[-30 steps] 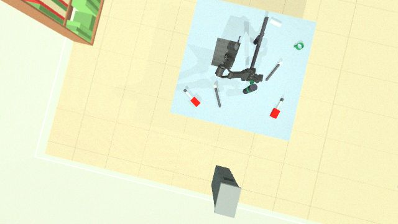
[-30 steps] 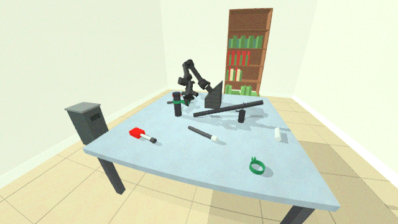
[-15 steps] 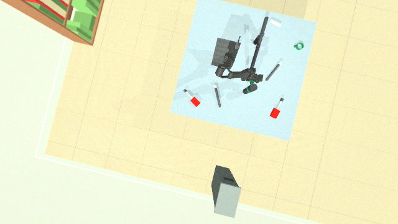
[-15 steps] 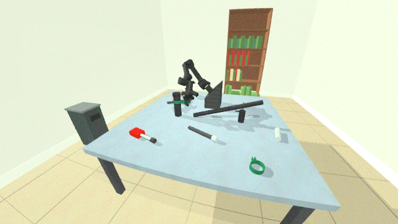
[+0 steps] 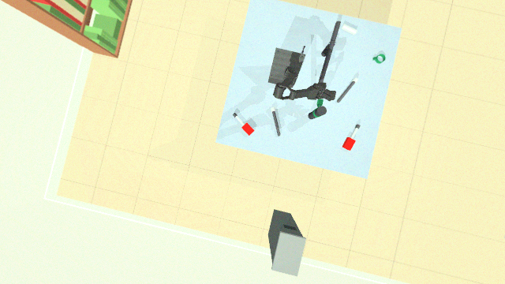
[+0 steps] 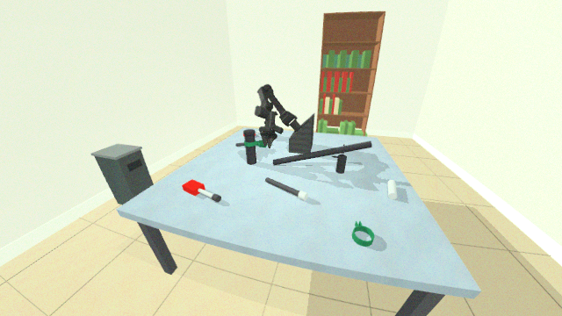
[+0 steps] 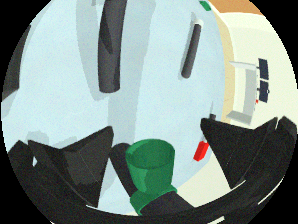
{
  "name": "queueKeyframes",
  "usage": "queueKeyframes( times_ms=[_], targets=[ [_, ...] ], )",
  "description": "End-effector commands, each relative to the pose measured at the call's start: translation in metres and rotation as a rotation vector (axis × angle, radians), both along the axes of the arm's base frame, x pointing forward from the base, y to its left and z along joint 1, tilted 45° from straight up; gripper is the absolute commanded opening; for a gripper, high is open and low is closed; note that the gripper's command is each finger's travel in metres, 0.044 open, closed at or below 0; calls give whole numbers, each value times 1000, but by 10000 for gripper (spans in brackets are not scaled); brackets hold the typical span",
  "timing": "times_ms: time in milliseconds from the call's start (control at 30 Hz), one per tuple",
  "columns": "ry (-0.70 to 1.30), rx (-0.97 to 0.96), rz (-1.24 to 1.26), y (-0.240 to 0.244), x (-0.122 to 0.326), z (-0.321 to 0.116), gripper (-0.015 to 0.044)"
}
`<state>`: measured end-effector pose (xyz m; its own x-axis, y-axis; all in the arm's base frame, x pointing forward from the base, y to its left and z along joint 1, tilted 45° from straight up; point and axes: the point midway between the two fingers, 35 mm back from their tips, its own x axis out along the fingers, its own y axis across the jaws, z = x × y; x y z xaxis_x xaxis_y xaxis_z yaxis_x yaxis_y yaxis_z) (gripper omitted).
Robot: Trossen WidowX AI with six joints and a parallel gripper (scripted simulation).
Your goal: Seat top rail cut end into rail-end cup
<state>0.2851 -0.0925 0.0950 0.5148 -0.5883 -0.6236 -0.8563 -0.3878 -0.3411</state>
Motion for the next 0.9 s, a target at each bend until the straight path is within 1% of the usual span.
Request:
queueKeyframes(
  times_ms=[0,267,333,600,867],
  targets=[
    [-3,1,-5,11,0,1,440],
    [-5,-4,-1,31,-2,2,440],
    [-19,26,-18,31,-1,-1,440],
    [-253,314,-325,84,-1,-14,440],
    [-539,543,-660,128,-9,-19,440]
  ],
)
